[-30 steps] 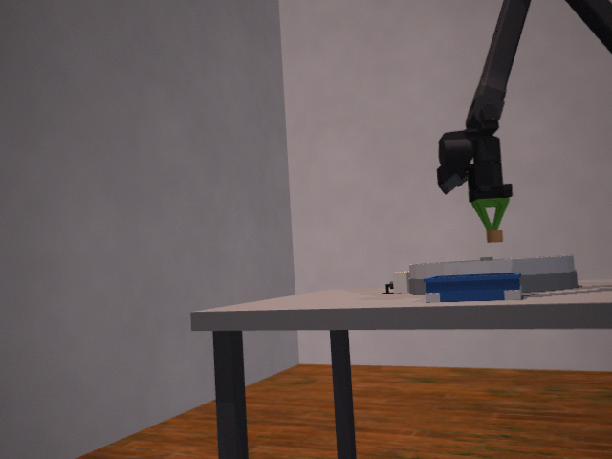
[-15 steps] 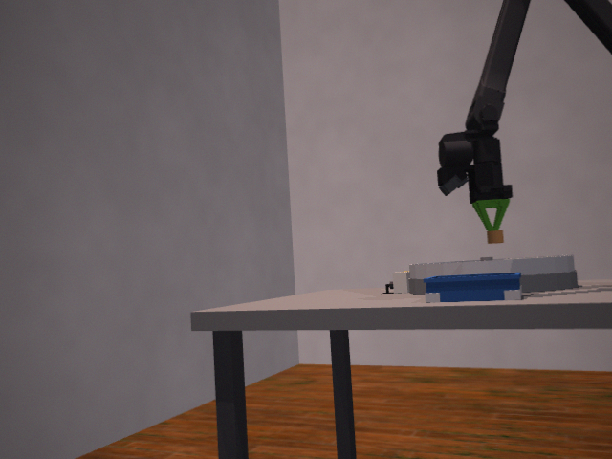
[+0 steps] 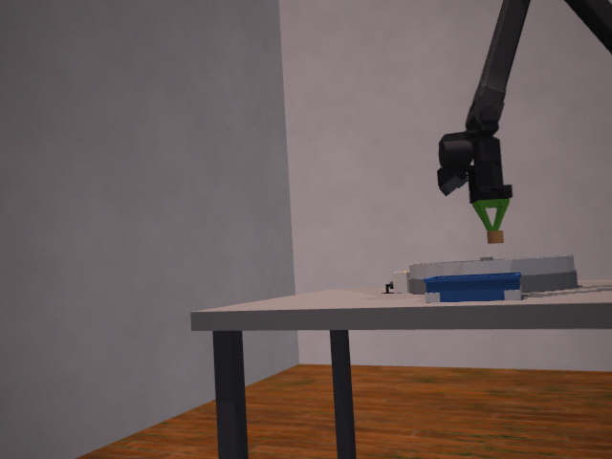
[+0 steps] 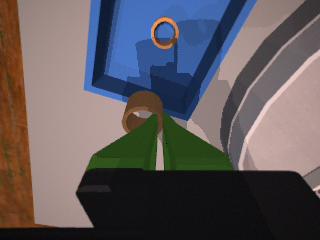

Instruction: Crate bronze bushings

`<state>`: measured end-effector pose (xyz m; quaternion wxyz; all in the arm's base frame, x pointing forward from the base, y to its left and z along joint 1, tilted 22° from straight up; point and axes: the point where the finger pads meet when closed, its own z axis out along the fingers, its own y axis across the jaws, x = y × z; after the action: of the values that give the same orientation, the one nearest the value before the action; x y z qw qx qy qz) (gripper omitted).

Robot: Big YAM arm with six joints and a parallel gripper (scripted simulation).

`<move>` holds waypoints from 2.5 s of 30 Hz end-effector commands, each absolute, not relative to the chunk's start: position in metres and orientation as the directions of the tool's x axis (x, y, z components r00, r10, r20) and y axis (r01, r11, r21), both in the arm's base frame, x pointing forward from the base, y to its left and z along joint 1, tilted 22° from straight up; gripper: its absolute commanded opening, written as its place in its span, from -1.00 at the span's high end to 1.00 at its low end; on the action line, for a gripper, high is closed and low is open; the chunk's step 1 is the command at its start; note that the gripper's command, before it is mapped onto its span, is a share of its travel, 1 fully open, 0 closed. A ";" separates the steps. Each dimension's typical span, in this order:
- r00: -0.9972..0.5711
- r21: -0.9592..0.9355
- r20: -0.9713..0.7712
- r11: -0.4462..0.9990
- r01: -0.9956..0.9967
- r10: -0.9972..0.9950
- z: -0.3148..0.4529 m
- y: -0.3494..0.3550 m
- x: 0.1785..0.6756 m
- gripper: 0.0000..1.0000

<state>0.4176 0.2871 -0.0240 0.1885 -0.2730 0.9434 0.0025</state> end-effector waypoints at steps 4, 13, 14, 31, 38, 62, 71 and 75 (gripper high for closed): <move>-0.775 -0.091 -0.390 0.859 -0.504 -0.497 -0.009 0.295 0.427 1.00; -0.774 -0.092 -0.394 0.859 -0.503 -0.495 -0.019 0.297 0.434 1.00; -0.775 -0.093 -0.393 0.860 -0.502 -0.495 -0.022 0.296 0.436 1.00; -0.760 -0.096 -0.410 0.852 -0.514 -0.505 -0.056 0.304 0.457 1.00; -0.767 -0.098 -0.389 0.851 -0.516 -0.510 -0.067 0.300 0.452 1.00; -0.767 -0.098 -0.389 0.851 -0.516 -0.510 -0.067 0.300 0.452 1.00; -0.769 -0.098 -0.385 0.851 -0.515 -0.510 -0.072 0.300 0.452 1.00; -0.771 -0.098 -0.383 0.852 -0.514 -0.509 -0.079 0.300 0.455 1.00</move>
<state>0.4406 0.2958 -0.0826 0.1893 -0.2710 0.9438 0.0022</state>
